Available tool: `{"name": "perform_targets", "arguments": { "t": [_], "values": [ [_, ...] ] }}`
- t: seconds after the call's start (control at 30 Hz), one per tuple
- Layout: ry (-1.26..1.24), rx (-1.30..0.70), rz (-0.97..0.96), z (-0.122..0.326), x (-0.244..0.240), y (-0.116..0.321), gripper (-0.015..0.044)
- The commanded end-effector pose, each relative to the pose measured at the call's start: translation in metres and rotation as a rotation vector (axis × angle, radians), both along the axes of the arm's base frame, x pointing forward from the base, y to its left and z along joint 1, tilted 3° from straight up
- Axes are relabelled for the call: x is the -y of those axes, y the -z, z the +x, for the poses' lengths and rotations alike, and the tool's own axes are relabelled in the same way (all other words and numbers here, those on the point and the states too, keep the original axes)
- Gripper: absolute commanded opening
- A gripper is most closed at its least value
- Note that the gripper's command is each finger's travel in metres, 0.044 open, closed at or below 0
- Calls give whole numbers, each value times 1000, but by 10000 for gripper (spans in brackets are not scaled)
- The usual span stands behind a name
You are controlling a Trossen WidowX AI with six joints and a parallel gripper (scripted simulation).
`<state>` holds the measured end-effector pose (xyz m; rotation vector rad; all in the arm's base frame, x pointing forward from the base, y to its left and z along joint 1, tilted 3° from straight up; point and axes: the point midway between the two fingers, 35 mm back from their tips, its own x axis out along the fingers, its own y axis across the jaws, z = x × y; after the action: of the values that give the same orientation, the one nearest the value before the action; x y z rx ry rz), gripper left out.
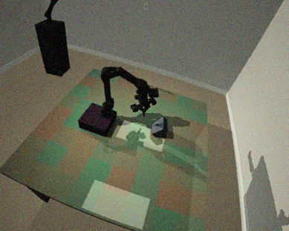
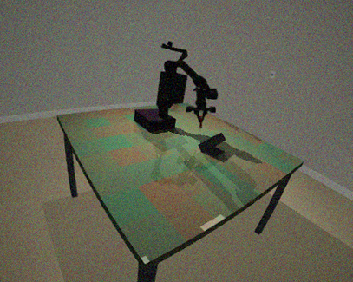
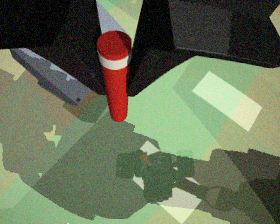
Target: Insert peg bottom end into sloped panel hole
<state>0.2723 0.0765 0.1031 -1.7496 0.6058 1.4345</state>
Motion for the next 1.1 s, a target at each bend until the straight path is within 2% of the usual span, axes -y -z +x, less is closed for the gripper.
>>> {"name": "perform_targets", "arguments": {
  "t": [0.0, 1.07],
  "values": [
    [36, 23, 20, 0, 2, -1, 0],
    [290, 194, 156, 8, 22, -6, 0]
  ]
}}
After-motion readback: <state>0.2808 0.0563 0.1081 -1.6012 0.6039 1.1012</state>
